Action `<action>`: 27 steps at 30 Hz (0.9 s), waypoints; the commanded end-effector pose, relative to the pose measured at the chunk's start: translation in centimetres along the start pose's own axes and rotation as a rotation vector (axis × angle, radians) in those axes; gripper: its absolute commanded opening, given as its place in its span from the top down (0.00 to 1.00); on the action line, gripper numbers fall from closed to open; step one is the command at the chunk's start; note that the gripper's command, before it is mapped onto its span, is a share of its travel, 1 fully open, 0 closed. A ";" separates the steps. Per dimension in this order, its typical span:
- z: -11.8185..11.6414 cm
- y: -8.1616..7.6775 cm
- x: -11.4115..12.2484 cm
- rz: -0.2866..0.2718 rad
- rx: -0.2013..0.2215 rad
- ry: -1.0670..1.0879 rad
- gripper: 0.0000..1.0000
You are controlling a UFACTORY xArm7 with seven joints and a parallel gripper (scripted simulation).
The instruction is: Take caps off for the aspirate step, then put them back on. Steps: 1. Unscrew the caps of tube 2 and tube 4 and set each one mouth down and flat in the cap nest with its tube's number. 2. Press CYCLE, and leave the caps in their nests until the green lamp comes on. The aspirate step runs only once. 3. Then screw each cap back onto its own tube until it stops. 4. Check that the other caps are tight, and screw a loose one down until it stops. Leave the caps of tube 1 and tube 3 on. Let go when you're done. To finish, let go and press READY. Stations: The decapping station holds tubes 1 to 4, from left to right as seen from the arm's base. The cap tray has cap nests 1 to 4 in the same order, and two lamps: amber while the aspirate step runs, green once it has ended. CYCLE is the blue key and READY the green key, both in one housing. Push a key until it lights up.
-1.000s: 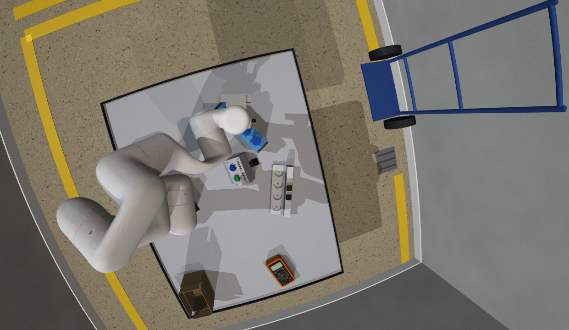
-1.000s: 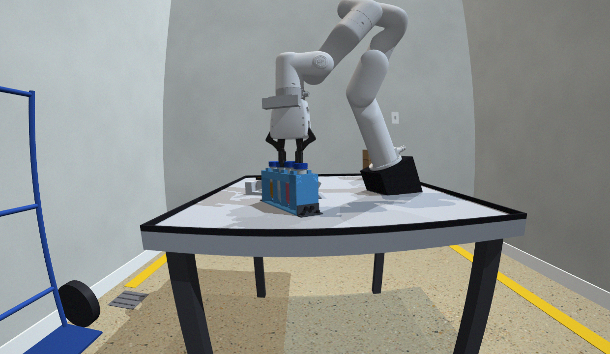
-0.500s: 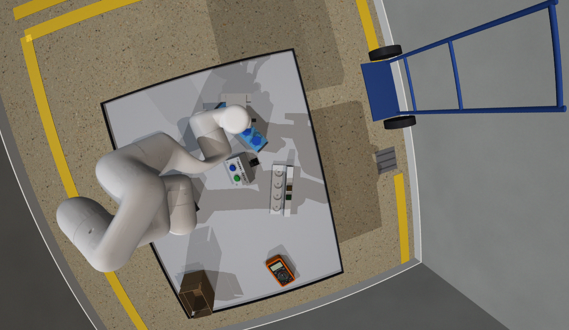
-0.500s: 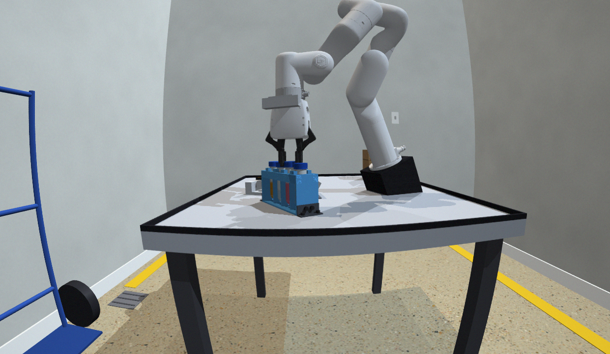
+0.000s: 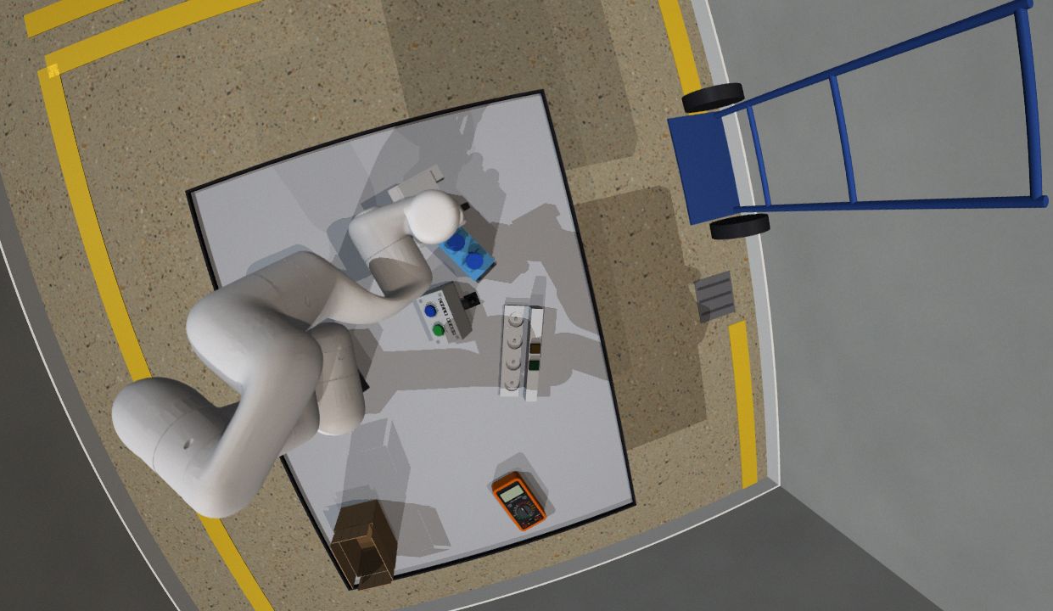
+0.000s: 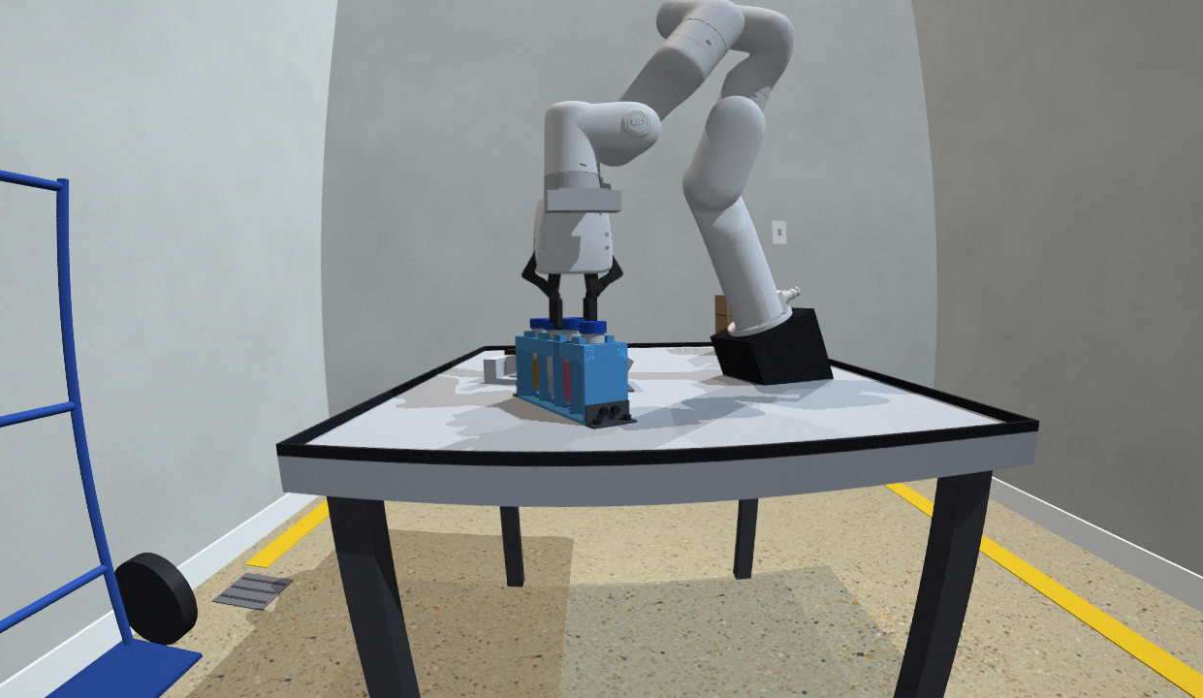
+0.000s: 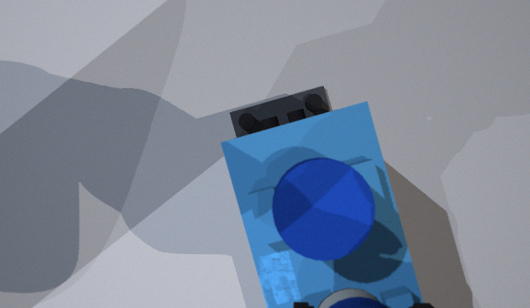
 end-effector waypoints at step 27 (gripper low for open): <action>0.1 -0.1 0.1 0.020 0.012 -1.060 1.00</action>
Point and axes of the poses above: the point where the finger pads meet when closed, its own y axis out along the fingers, its own z axis across the jaws, x = y × z, the point moved 2 cm from there along -y, back along the fingers, and after that the axes turned 1 degree about y, right-handed, at the moved point
